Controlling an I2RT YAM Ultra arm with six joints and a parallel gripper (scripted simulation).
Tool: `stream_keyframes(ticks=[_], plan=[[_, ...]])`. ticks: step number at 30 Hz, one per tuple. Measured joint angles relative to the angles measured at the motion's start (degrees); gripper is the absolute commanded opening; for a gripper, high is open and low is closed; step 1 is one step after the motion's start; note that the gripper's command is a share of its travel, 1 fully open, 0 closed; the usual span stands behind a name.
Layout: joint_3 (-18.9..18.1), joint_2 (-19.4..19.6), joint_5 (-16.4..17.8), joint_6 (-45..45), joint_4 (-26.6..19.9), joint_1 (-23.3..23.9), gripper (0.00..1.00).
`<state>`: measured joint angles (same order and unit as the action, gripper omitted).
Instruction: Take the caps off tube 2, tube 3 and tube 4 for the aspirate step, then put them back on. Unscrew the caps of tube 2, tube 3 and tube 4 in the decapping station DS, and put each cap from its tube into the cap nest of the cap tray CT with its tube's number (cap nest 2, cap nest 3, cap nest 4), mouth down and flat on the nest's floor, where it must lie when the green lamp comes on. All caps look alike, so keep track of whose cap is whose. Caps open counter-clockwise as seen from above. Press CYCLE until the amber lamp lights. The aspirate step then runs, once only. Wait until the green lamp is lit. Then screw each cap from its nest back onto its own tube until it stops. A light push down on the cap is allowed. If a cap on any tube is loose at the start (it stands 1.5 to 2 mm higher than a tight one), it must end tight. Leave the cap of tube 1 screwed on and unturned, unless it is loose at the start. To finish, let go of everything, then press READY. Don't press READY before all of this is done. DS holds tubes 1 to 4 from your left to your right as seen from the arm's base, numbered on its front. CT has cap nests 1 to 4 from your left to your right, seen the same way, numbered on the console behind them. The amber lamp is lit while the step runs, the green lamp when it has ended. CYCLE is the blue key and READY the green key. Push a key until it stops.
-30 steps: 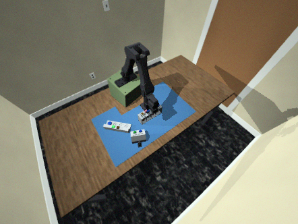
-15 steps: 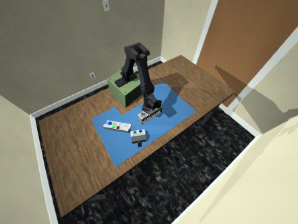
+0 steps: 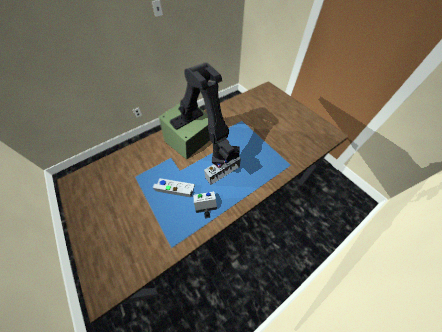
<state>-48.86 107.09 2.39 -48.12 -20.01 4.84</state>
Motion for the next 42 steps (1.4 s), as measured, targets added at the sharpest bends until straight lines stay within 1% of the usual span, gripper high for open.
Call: stream_keyframes(ticks=[7, 11, 23, 34, 42], plan=[[-0.02, 0.0, 0.0, -0.26, 0.0, 0.02, 0.0], [0.0, 0.0, 0.0, 4.0, 0.0, 0.02, 0.0], [0.0, 0.02, 0.02, 29.79, 0.0, 0.0, 0.0], [0.0, 0.07, 0.02, 59.25, 0.07, 0.0, 0.0], [0.0, 0.11, 0.0, 77.57, 0.11, 0.02, 0.0]])
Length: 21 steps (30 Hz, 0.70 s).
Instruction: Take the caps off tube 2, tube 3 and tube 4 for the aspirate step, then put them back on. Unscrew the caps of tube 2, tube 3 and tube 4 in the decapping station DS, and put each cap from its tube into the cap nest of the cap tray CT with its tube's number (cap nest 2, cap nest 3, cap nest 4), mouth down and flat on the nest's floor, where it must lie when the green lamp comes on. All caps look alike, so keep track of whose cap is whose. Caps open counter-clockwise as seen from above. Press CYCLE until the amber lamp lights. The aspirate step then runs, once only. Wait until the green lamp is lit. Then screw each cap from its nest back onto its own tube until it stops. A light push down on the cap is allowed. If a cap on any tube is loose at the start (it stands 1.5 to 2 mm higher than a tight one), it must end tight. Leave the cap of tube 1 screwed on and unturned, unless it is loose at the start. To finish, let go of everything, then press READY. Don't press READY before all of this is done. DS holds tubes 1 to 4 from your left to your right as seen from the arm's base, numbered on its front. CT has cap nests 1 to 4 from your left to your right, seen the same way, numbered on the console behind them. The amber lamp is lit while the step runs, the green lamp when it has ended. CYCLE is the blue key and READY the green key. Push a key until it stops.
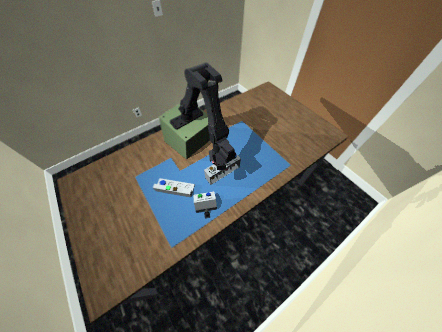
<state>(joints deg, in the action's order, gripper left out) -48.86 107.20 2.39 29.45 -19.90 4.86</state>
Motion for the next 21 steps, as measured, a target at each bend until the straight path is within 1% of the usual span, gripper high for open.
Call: stream_keyframes(ticks=[5, 8, 12, 13, 21], plan=[[0.0, 0.07, -0.02, 11.76, 0.04, -0.02, 0.0], [0.0, 0.07, -0.02, 15.15, 0.04, -0.02, 0.0], [0.0, 0.07, -0.02, 17.2, 0.04, -0.02, 0.0], [0.0, 0.07, -0.02, 17.51, 0.04, -0.02, 0.49], [-0.02, 0.02, 0.04, 18.69, 0.13, 0.0, 0.49]])
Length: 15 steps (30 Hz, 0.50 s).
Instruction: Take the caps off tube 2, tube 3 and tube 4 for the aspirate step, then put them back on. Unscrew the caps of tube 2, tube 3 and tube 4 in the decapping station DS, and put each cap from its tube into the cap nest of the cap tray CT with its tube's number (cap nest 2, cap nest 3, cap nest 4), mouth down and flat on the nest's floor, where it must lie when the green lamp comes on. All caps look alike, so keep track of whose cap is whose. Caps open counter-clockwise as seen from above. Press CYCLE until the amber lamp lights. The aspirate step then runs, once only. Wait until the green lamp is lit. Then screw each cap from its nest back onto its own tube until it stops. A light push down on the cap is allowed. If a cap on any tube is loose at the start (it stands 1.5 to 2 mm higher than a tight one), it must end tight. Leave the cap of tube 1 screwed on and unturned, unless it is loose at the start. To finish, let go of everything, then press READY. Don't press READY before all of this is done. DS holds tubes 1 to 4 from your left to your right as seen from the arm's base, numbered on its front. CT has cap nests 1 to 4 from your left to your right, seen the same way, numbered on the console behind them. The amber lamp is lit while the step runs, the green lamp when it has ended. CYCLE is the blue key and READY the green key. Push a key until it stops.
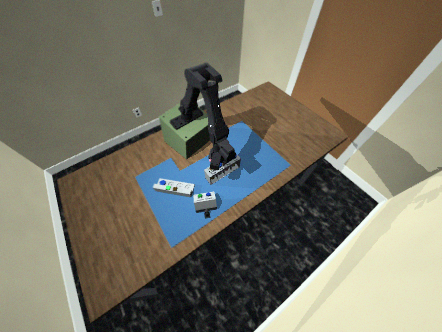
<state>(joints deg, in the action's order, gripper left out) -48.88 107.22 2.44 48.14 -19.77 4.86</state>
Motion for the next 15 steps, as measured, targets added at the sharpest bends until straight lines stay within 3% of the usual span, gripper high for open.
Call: stream_keyframes(ticks=[8, 15], plan=[[0.0, -0.57, 0.0, 0.13, -0.72, 0.0, 0.49], [-0.13, -4.26, 0.04, 0.0, -4.15, 0.13, 0.49]])
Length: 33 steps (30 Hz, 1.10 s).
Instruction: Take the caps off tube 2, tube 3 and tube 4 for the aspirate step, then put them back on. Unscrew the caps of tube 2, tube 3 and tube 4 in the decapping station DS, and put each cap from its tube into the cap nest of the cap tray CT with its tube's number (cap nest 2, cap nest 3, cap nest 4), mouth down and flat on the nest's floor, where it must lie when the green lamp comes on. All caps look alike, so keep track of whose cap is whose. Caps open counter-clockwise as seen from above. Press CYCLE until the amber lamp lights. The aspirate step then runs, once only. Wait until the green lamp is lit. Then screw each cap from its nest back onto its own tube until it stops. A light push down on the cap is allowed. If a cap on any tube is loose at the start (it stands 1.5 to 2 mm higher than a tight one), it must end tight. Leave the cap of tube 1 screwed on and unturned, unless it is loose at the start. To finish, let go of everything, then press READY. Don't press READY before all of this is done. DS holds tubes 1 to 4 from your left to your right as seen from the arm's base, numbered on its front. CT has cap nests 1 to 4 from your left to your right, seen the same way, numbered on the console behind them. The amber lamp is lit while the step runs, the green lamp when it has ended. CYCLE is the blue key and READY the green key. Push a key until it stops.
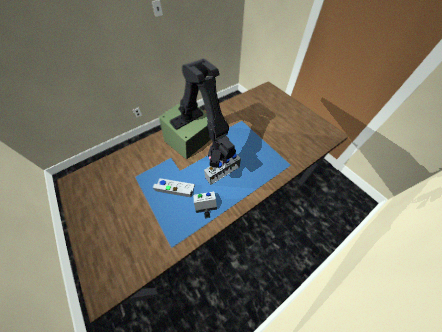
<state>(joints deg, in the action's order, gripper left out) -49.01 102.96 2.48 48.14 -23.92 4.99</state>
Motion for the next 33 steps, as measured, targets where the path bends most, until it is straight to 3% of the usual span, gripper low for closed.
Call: stream_keyframes(ticks=[12, 22, 33], plan=[[-0.39, -4.68, 0.9, -2.23, -4.9, 1.79, 0.47], [4.96, -6.75, 3.41, -16.33, -4.74, 19.56, 0.47], [4.92, -4.17, 6.27, -32.76, -4.31, 35.65, 0.47]])
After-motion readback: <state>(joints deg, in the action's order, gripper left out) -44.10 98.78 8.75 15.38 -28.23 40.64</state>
